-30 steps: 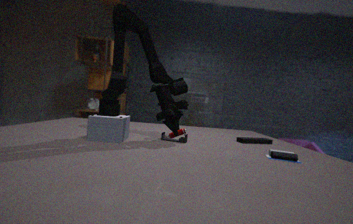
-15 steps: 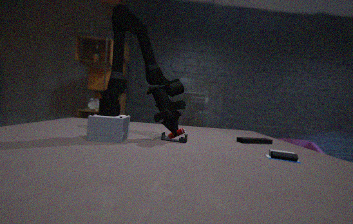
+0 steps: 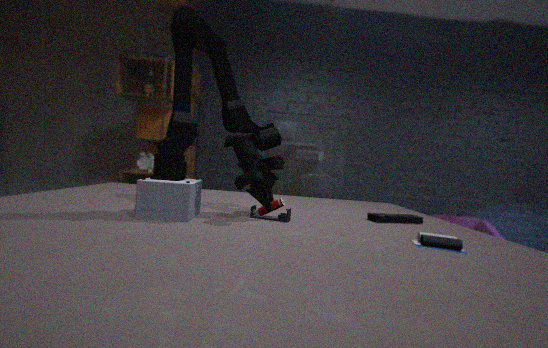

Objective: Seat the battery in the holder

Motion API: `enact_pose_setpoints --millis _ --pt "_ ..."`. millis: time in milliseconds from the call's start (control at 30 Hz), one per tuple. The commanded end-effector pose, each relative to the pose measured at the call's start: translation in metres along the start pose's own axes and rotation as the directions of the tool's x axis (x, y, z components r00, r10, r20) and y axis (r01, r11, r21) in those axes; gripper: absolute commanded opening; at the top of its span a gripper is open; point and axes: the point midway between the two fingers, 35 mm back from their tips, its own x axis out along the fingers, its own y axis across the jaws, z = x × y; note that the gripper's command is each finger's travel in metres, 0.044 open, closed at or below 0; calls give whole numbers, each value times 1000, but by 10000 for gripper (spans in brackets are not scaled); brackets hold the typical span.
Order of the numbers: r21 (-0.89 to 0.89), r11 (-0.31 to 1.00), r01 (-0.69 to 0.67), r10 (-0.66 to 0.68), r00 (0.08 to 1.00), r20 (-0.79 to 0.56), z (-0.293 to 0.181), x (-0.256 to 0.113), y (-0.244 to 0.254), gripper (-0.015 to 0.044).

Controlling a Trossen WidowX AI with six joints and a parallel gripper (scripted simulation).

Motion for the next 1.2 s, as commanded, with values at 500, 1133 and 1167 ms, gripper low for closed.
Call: enact_pose_setpoints --millis 500,1133,1167 --pt "-18 1000 8 -9 998 -67 -6 0 1 70" --pt "-34 999 23 -29 981 -191 -2 7 2 70" --pt "-35 999 23 -30 980 -198 -2 7 2 70"
